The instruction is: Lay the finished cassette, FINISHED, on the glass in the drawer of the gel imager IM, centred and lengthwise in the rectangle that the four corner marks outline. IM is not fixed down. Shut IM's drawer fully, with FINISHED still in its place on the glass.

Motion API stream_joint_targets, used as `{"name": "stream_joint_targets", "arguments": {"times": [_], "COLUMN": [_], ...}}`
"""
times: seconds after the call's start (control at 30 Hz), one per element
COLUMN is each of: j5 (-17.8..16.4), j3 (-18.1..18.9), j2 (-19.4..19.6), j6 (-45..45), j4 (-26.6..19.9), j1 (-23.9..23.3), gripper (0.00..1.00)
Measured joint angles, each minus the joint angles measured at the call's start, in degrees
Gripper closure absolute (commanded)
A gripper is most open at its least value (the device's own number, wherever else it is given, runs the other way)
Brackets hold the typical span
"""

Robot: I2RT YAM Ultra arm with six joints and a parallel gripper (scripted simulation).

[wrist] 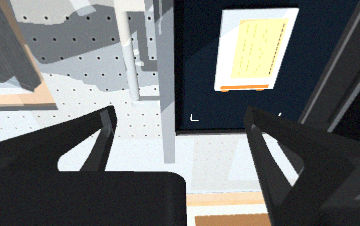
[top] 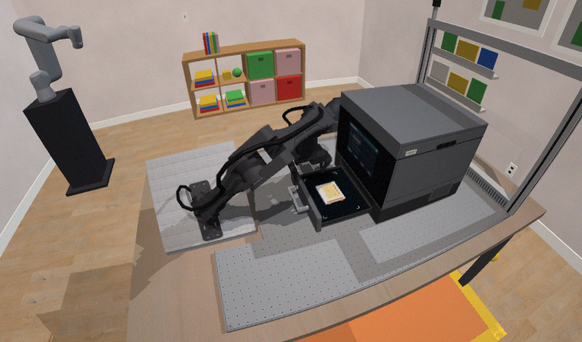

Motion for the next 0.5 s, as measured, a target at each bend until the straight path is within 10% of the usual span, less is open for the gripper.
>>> {"name": "stream_joint_targets", "arguments": {"times": [0.5], "j5": [-0.50], "j3": [-1.55], "j2": [-1.88], "j6": [1.88], "j4": [-1.25], "j1": [1.57], "gripper": [0.00]}}
